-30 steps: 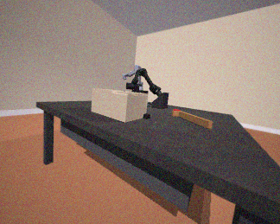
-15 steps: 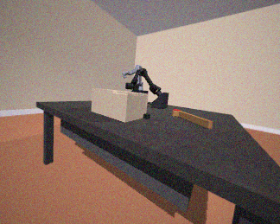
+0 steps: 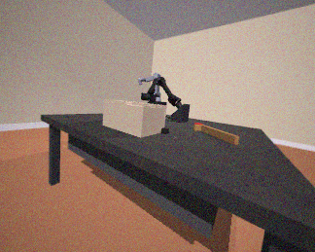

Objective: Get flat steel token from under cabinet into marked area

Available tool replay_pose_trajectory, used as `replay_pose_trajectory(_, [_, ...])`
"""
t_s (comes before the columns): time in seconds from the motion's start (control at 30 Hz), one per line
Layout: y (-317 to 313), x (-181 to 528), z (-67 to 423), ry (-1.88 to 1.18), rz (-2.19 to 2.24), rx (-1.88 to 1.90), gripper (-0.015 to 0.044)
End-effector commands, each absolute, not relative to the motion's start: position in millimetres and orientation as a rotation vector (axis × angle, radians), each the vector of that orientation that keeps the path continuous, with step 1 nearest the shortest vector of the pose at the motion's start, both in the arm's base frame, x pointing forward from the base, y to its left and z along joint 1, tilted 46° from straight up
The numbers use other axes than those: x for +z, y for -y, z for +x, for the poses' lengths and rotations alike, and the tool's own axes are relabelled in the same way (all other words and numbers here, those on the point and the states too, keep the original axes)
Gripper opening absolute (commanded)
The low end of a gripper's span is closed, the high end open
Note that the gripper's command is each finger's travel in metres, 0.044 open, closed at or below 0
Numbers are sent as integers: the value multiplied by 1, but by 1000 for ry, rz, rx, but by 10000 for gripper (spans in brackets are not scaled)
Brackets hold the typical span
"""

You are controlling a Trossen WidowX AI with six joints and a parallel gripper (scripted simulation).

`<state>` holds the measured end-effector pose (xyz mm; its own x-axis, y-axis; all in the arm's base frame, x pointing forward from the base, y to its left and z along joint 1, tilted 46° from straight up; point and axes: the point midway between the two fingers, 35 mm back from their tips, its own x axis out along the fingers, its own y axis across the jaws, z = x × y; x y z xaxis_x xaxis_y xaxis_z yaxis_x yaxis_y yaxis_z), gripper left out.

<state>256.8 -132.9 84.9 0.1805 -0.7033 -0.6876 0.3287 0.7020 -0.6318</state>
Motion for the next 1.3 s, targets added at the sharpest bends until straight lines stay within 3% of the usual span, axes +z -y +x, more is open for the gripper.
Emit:
replay_pose_trajectory(0.0, [133, 87, 258, -1186, -410, -734, 0])
replay_pose_trajectory(1.27, [133, 88, 259, -1300, -659, -557, 0])
